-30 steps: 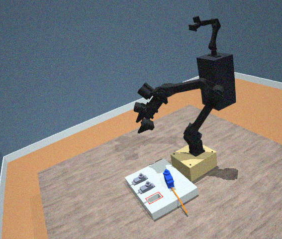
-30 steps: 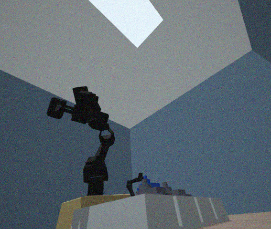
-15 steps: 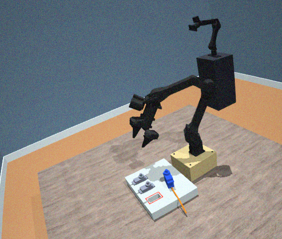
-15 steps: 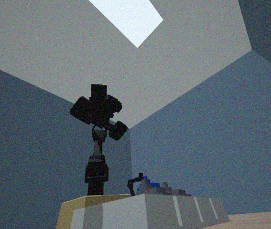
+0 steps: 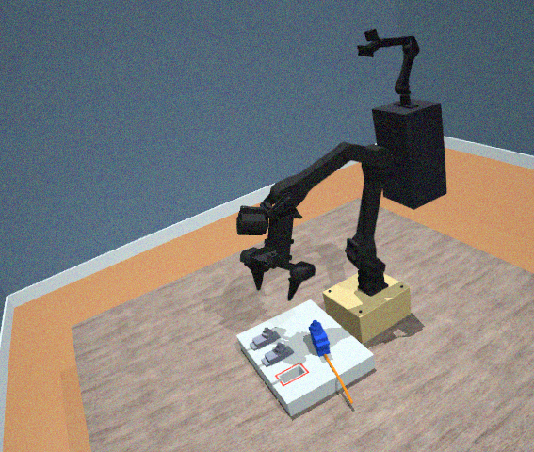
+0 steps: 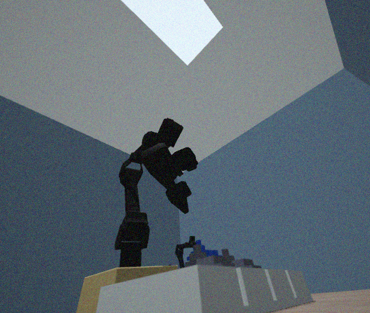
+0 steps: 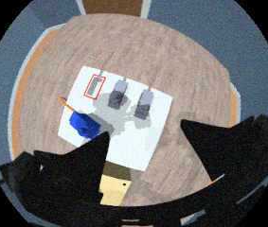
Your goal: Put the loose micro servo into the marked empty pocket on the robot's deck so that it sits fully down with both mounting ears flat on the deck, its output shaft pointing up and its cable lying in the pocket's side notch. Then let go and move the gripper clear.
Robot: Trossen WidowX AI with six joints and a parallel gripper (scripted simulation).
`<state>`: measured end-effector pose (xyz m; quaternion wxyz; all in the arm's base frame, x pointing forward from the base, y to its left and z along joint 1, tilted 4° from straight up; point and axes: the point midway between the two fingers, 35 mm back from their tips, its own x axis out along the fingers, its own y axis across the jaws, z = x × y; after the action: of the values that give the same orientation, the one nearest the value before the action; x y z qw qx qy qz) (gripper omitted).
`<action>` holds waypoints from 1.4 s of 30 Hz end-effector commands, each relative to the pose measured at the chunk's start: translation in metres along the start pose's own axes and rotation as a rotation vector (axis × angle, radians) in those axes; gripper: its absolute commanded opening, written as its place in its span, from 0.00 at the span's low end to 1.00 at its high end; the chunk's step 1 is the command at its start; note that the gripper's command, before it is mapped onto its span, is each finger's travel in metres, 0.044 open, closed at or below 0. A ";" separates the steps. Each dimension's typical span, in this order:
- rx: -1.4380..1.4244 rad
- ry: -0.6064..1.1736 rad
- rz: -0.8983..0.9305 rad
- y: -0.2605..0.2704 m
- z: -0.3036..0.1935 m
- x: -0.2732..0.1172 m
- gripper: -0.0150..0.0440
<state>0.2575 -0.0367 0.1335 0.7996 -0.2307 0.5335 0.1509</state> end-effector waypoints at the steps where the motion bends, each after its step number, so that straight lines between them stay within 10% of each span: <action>1: -0.104 0.037 0.047 0.017 0.008 0.006 1.00; 23: -0.767 0.252 0.272 0.130 0.028 0.029 1.00; 42: -0.789 0.260 0.277 0.138 0.018 0.055 1.00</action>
<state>0.2267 0.0906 0.0635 0.5516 -0.4601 0.5560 0.4183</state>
